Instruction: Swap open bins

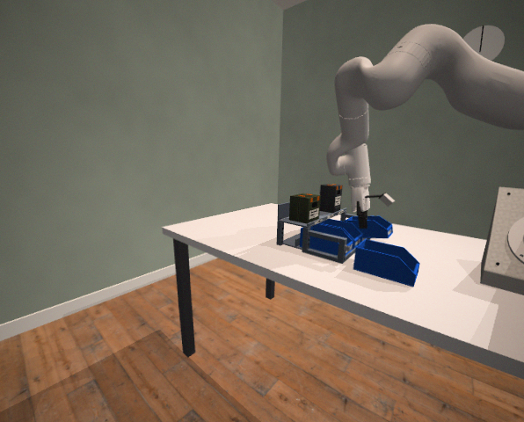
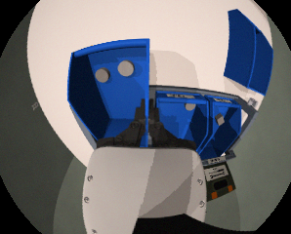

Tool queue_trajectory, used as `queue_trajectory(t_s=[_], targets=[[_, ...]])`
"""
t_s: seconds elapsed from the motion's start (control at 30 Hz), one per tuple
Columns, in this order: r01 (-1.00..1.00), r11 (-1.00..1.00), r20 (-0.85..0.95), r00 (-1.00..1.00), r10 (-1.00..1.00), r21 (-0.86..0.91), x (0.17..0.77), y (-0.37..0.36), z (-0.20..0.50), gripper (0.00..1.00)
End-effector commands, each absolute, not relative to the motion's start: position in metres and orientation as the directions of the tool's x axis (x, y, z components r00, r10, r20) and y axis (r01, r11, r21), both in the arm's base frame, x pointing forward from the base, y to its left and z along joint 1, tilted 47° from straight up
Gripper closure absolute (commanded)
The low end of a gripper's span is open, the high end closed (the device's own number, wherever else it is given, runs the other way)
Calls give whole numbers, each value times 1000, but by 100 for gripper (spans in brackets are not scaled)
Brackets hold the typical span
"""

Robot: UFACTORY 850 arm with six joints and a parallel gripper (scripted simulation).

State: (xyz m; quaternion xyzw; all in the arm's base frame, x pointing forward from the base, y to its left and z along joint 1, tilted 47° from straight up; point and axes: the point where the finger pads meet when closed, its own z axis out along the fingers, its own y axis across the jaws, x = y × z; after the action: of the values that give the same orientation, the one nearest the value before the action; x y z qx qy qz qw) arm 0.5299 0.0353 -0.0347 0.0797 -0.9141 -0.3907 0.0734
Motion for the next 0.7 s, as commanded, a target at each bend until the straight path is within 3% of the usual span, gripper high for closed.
queue_trajectory(t_s=[0.0,0.67], targets=[[-89,682,65,-978,-197,726,534,35,-34,100],[-89,682,50,-982,-181,726,542,37,-35,100]])
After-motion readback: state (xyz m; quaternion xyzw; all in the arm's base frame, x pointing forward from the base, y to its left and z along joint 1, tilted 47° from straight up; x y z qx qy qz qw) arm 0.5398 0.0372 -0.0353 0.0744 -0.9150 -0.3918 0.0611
